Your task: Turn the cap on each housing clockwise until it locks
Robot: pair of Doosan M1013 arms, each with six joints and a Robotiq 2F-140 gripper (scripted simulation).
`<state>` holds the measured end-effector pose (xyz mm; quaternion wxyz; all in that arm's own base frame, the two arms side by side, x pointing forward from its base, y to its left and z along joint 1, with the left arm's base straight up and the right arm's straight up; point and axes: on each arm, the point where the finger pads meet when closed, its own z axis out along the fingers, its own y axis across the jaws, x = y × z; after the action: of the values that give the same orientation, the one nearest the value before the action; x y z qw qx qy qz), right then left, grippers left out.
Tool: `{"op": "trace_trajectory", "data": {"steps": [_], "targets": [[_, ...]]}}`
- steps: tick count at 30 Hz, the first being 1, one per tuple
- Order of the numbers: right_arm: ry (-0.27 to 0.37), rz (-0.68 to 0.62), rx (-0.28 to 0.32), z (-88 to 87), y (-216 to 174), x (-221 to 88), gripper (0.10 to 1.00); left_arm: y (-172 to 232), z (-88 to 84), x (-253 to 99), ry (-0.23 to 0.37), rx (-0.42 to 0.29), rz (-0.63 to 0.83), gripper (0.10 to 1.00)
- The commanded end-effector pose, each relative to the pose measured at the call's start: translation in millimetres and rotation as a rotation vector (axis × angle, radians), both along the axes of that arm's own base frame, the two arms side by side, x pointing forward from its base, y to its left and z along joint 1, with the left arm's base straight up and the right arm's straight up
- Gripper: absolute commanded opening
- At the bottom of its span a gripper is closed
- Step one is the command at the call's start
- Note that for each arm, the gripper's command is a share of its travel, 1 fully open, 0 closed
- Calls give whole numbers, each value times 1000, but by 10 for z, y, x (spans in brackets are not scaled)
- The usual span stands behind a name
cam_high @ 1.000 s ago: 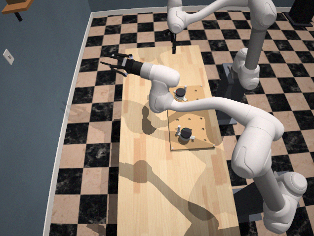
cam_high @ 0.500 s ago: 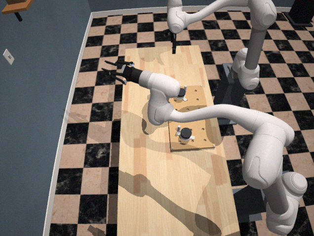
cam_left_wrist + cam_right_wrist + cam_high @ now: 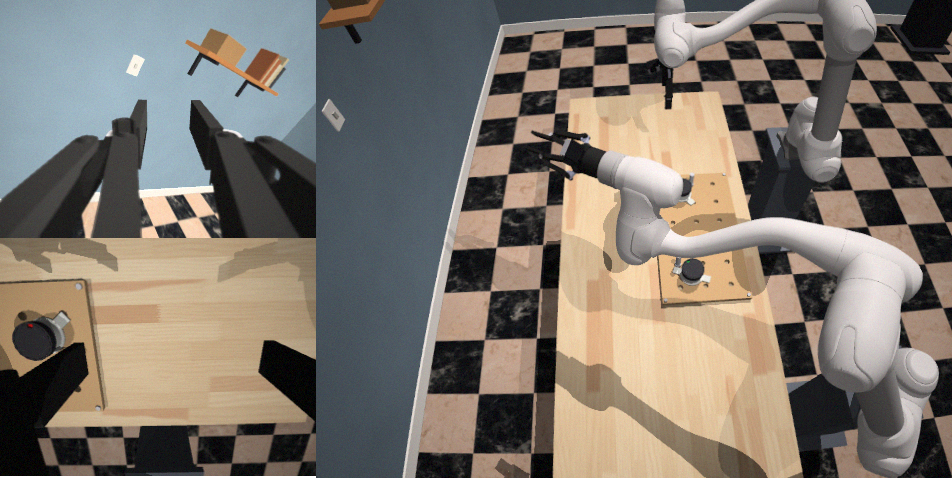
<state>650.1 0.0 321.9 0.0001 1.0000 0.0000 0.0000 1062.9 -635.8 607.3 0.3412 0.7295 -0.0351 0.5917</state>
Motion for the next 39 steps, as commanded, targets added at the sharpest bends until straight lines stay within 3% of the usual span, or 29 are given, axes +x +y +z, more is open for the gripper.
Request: {"op": "trace_trajectory", "data": {"steps": [1, 39], "targets": [[-1, 0, 0, 7, 1, 2, 1000, 25, 8, -11, 7, -3, -2, 328], [-1, 0, 0, 7, 1, 2, 1000, 249, -109, -98, 38, 51, -35, 328]]}}
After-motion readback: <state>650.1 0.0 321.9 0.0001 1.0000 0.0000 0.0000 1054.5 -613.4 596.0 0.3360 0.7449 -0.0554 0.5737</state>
